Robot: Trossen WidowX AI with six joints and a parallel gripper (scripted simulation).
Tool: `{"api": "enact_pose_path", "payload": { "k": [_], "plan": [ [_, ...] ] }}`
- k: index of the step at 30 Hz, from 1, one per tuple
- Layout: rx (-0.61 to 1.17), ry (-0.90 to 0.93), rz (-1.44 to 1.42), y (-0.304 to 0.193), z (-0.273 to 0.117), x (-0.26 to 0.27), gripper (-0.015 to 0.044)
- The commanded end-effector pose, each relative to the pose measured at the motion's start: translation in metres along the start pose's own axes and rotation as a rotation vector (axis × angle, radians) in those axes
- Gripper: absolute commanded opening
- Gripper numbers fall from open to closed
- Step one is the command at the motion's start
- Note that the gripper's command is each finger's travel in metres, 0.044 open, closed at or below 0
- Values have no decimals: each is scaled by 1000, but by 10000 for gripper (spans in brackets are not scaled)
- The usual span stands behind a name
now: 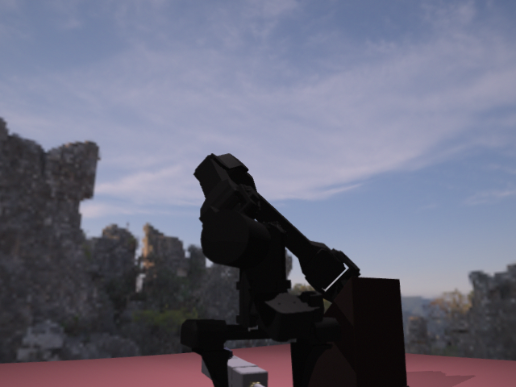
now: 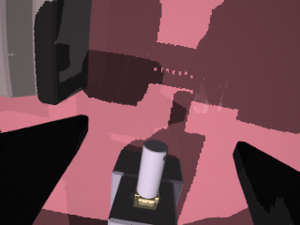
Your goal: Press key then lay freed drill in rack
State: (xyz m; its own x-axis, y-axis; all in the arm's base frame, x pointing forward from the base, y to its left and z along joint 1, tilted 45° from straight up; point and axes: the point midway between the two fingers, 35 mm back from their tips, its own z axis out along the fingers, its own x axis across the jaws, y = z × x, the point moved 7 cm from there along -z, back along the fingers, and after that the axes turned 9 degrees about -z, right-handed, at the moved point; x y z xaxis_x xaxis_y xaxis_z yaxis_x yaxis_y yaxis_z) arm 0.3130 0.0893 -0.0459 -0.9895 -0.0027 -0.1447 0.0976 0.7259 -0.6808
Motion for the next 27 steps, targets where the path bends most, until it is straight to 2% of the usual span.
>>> {"api": "enact_pose_path", "payload": {
  "k": [1, 14, 27],
  "plan": [
    [8, 5, -9, -3, 10, 3, 440],
    [10, 5, -9, -7, 19, 5, 440],
    [4, 2, 0, -6, 17, 2, 99]
  ]
}}
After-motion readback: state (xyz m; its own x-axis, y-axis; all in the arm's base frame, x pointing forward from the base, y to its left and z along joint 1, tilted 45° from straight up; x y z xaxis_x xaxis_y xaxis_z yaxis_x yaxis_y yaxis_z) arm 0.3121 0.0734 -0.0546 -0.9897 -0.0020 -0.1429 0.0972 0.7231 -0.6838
